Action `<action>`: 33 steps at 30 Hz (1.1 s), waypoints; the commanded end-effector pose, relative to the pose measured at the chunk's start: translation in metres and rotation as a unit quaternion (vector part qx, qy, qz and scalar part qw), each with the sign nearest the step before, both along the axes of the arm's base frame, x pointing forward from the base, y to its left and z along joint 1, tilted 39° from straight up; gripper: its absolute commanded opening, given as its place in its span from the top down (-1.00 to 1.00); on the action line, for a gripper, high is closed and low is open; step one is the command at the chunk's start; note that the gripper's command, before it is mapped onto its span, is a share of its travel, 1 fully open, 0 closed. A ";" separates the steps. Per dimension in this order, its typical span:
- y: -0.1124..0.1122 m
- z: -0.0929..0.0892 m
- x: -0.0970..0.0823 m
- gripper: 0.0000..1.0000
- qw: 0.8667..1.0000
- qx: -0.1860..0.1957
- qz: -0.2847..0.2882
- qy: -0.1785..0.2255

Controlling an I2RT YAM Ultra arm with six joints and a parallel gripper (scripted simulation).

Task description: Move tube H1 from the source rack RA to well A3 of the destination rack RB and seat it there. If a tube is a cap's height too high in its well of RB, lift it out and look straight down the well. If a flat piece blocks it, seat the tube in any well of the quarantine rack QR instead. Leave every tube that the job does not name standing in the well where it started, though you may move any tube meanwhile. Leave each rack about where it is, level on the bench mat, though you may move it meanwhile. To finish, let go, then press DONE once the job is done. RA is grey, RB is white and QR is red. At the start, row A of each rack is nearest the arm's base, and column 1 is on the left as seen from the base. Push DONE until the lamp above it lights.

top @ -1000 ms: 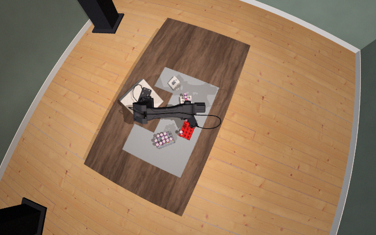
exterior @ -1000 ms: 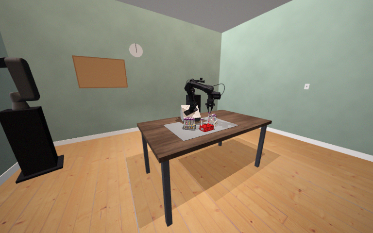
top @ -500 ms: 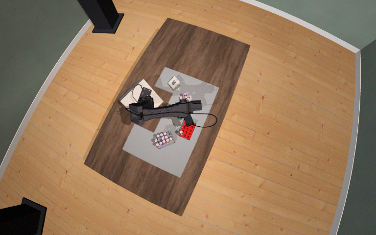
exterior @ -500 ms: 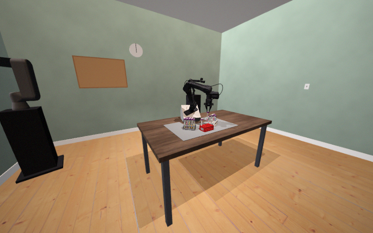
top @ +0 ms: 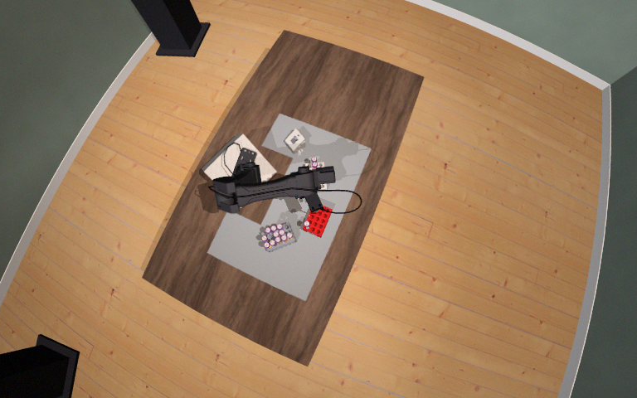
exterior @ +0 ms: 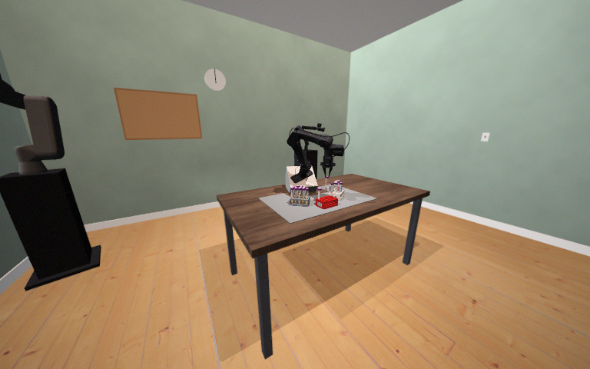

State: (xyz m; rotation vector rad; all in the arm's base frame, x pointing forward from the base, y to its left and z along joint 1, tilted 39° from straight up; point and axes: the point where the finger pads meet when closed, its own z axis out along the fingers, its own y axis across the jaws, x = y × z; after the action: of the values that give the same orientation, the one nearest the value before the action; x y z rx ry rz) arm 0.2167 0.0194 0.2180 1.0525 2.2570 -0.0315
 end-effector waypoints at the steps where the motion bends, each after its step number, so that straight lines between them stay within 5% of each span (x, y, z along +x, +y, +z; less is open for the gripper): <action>1: -0.003 0.002 -0.010 1.00 1.000 0.001 -0.005 -0.015; 16: -0.042 0.017 -0.019 1.00 0.999 0.012 -0.006 -0.035; 27: -0.042 0.019 -0.018 1.00 0.991 -0.073 0.110 0.002; 33: -0.042 0.019 -0.018 1.00 0.974 -0.128 0.187 0.029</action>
State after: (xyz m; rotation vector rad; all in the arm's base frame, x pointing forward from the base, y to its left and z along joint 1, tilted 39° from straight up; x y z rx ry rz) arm 0.1977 -0.0215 0.2245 0.6585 2.3886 -0.1900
